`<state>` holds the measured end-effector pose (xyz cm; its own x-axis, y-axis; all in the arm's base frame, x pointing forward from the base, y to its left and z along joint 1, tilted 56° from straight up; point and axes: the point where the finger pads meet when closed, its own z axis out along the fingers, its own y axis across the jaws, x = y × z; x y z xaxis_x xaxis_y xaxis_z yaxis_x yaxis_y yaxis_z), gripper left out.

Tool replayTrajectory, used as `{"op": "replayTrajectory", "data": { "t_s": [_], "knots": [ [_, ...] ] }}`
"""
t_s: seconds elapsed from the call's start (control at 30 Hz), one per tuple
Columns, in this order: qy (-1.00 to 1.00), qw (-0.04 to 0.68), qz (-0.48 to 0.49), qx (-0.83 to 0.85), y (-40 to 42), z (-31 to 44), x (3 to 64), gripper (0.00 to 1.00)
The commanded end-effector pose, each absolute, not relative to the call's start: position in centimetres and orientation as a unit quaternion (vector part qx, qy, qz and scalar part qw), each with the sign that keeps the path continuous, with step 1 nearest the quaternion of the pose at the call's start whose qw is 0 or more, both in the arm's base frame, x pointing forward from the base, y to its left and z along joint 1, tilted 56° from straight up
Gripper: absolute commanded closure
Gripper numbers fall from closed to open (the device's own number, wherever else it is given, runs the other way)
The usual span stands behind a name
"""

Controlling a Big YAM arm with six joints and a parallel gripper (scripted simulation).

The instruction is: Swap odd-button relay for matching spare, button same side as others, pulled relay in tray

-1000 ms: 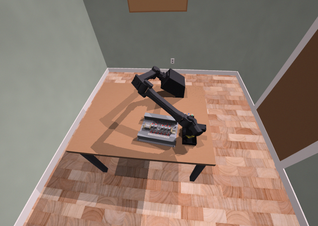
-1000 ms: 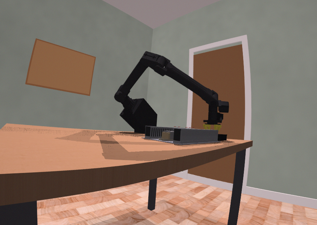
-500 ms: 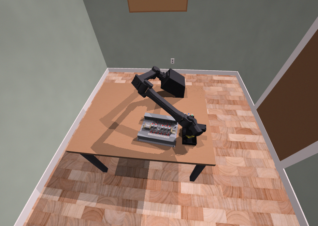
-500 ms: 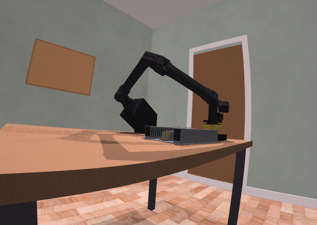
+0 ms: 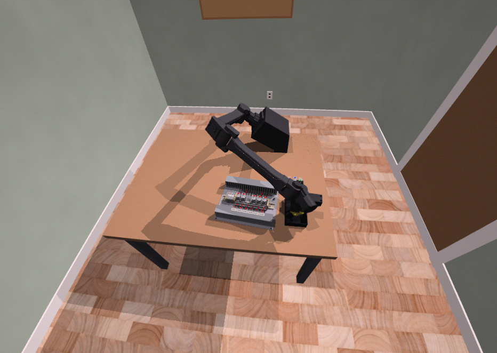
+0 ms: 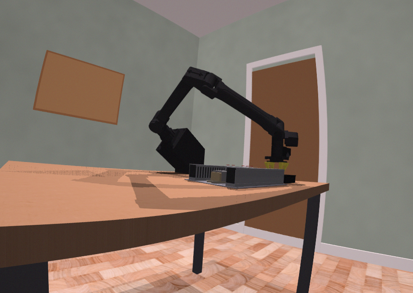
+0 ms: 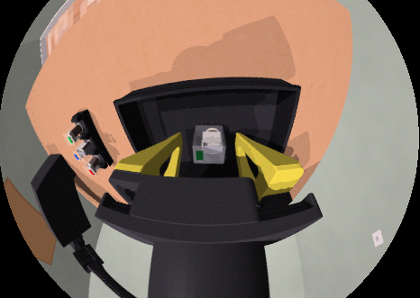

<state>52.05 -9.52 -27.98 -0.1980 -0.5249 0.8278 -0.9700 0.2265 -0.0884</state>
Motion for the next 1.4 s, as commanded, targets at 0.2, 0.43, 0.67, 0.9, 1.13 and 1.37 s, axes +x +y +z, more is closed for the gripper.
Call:
{"op": "replayTrajectory", "data": {
  "t_s": [0.2,0.43,0.67,0.9,1.13,1.37],
  "knots": [
    [-0.719,0.33,0.331,0.515,-10.2,-26.2,54.0,0.41],
    [-0.72,0.328,0.332,0.514,-10.1,-26.0,54.2,0.41],
    [-0.72,0.329,0.331,0.514,-10.0,-26.2,54.2,0.41],
    [-0.72,0.326,0.332,0.515,-9.5,-25.9,54.5,0.41],
    [-0.716,0.324,0.334,0.52,-8.6,-25.7,54.6,0.41],
    [-0.711,0.32,0.338,0.527,-7.3,-25.6,54.8,0.41]
  ]
}}
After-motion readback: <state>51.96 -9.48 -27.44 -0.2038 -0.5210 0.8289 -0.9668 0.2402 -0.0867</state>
